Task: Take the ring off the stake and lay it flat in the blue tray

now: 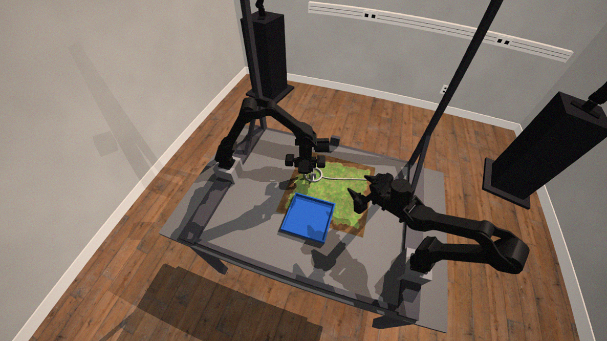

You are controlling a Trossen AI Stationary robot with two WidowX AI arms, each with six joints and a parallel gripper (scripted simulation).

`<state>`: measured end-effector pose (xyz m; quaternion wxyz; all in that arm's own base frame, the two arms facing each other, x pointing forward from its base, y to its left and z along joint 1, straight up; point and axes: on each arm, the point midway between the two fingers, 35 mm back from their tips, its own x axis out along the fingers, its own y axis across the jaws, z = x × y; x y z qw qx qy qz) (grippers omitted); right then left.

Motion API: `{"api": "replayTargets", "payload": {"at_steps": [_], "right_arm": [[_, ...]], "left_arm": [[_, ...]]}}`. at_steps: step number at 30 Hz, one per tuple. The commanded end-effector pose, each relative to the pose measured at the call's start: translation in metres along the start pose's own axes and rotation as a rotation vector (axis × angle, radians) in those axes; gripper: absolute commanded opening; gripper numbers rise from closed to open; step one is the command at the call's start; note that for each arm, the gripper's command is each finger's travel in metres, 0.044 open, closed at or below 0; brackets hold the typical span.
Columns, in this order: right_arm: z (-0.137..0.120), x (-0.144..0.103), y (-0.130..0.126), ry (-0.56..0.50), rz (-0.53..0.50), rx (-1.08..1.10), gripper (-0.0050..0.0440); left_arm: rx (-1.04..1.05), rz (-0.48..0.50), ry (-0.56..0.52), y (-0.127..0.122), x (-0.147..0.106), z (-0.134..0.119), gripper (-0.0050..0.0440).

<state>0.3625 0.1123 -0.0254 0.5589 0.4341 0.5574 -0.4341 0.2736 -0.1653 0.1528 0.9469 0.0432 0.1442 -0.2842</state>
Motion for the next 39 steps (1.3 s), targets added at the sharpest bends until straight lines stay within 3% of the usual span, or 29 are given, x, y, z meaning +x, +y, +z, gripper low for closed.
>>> {"api": "replayTargets", "payload": {"at_steps": [1, 7, 14, 27, 31, 39], "right_arm": [[-0.001, -0.005, 0.008, 0.005, 0.019, 0.017, 0.0147], [-0.001, 0.016, 0.001, 0.004, 0.0, 0.015, 0.0147], [-0.001, 0.022, 0.001, 0.004, 0.0, 0.015, 0.0147], [-0.001, 0.014, 0.007, 0.003, 0.024, 0.013, 0.0048], [-0.001, 0.014, 0.007, 0.003, 0.024, 0.013, 0.0048], [0.0, 0.013, 0.004, 0.003, 0.025, 0.014, 0.0]], "left_arm": [[0.0, 0.004, -0.019, 0.0, 0.0, 0.007, 0.044], [0.0, 0.004, -0.019, 0.0, 0.0, 0.007, 0.044], [0.0, 0.004, -0.019, 0.0, 0.0, 0.007, 0.044], [0.0, 0.004, -0.019, 0.0, 0.0, 0.007, 0.044], [0.0, 0.004, -0.019, 0.0, 0.0, 0.007, 0.044], [0.0, 0.004, -0.019, 0.0, 0.0, 0.007, 0.044]]}}
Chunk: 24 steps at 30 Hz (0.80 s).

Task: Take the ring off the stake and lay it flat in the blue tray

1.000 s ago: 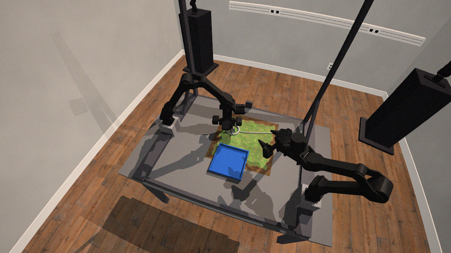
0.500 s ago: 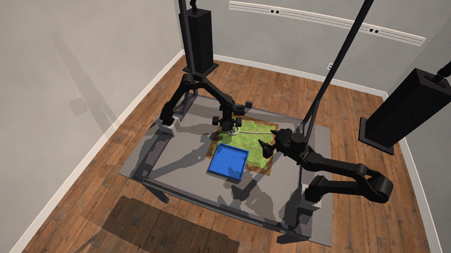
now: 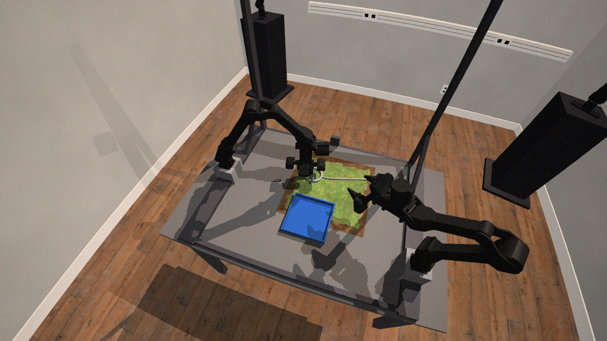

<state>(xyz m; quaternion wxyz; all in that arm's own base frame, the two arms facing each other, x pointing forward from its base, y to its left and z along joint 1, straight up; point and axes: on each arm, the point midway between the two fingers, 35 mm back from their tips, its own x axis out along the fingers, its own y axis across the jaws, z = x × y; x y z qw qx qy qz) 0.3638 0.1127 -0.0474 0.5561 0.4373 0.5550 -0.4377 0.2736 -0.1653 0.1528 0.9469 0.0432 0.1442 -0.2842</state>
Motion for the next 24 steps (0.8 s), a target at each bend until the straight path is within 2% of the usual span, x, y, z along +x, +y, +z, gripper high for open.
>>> {"api": "replayTargets", "payload": {"at_steps": [1, 16, 18, 24], "right_arm": [[-0.0001, -0.0086, 0.0023, 0.003, 0.025, 0.002, 0.0], [0.0035, -0.0077, 0.0037, 0.003, 0.025, 0.001, 0.0002], [0.0043, -0.0133, 0.0055, 0.003, 0.037, 0.002, 0.0002], [0.0085, -0.0148, 0.0013, 0.127, 0.076, -0.002, 0.0002]], "left_arm": [[0.0, 0.004, -0.019, 0.0004, -0.0005, 0.0069, 0.044], [0.0, 0.004, -0.019, 0.0004, -0.0005, 0.0069, 0.044], [0.0, 0.004, -0.019, 0.0004, -0.0005, 0.0069, 0.044], [0.0, 0.004, -0.019, 0.0004, -0.0005, 0.0069, 0.044]]}}
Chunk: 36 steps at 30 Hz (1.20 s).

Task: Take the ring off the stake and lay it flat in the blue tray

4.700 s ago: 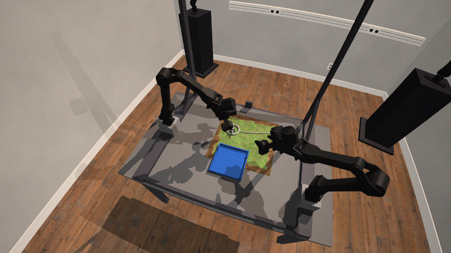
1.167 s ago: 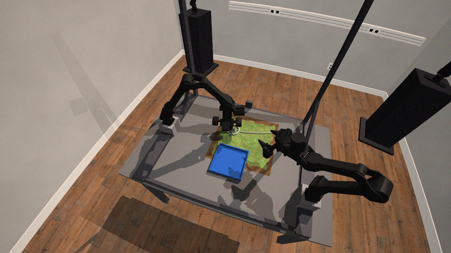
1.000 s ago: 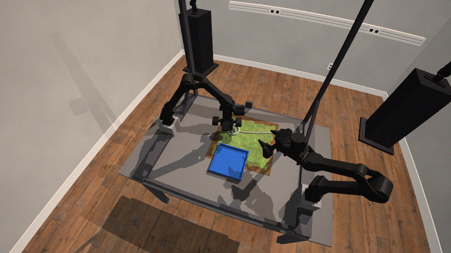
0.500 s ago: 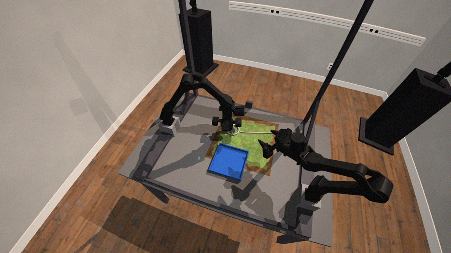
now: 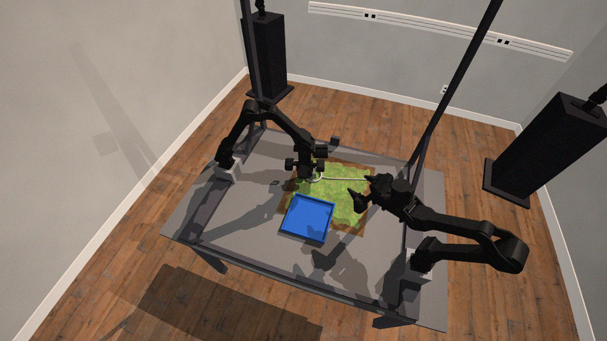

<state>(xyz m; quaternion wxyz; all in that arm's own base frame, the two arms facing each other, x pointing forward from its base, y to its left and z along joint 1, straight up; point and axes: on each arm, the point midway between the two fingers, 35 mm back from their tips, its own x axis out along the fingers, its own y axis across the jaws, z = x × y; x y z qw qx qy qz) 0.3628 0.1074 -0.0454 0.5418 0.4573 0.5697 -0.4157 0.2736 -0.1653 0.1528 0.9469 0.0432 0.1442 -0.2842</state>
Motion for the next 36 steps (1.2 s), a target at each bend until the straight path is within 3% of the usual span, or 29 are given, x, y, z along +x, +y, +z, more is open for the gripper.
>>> {"api": "replayTargets", "payload": {"at_steps": [1, 14, 36], "right_arm": [[0.0026, -0.0129, 0.0038, 0.058, 0.055, -0.001, 0.0002], [0.0088, -0.0187, 0.0018, 0.266, 0.132, -0.005, 0.0002], [0.009, -0.0188, 0.0021, 0.309, 0.145, -0.006, 0.0002]], "left_arm": [[0.0, 0.004, -0.019, 0.0004, -0.0005, 0.0069, 0.044], [0.0, 0.004, -0.019, 0.0004, -0.0005, 0.0069, 0.044], [0.0, 0.004, -0.019, 0.0004, -0.0005, 0.0069, 0.044]]}}
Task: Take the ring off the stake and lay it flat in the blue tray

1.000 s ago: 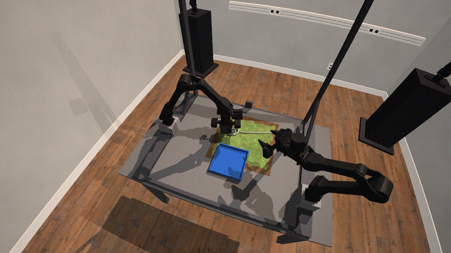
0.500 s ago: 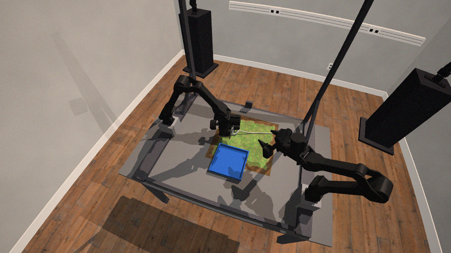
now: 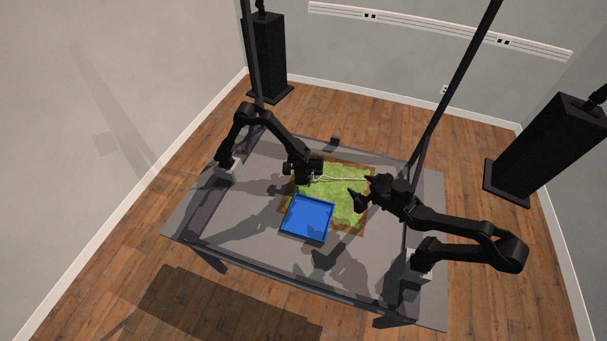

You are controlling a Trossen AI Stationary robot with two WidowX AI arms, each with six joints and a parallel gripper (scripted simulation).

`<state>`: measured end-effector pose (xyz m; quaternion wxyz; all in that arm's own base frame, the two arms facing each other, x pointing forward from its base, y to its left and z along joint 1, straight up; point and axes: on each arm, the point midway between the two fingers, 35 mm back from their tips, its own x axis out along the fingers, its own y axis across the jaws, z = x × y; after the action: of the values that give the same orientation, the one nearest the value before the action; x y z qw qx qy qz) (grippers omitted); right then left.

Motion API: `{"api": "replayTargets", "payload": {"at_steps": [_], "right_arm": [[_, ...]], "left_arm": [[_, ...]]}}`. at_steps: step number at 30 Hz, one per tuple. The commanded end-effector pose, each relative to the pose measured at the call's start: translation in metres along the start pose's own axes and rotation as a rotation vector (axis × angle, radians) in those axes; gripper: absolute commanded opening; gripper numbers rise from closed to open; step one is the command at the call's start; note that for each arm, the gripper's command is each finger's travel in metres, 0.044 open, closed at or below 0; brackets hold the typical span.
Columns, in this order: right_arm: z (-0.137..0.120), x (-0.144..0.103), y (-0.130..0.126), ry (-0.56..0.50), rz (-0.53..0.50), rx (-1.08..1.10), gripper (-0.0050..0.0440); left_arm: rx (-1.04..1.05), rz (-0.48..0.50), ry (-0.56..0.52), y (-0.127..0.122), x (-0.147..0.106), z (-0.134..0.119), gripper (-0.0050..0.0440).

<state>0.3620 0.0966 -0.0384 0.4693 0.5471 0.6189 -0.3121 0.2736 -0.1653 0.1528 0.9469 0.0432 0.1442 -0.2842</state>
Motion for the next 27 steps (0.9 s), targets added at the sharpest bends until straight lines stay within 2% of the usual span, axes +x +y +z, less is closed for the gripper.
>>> {"api": "replayTargets", "payload": {"at_steps": [1, 6, 13, 25, 27], "right_arm": [[-0.003, -0.008, 0.007, 0.0, 0.028, -0.012, 0.0002], [0.001, -0.011, 0.01, 0.003, 0.036, -0.016, 0.0002], [0.023, -0.017, 0.01, 0.003, 0.023, -0.011, 0.0002], [0.021, -0.02, 0.012, 0.001, 0.034, -0.017, 0.0002], [0.018, -0.028, 0.015, -0.002, 0.049, -0.024, 0.0002]], "left_arm": [[0.0, 0.004, -0.019, 0.0, 0.0, 0.007, 0.044], [0.0, 0.004, -0.019, 0.0, 0.0, 0.007, 0.044], [0.0, 0.004, -0.019, 0.0, 0.0, 0.007, 0.044], [0.0, 0.004, -0.019, 0.0, 0.0, 0.007, 0.044], [0.0, 0.004, -0.019, 0.0, 0.0, 0.007, 0.044]]}}
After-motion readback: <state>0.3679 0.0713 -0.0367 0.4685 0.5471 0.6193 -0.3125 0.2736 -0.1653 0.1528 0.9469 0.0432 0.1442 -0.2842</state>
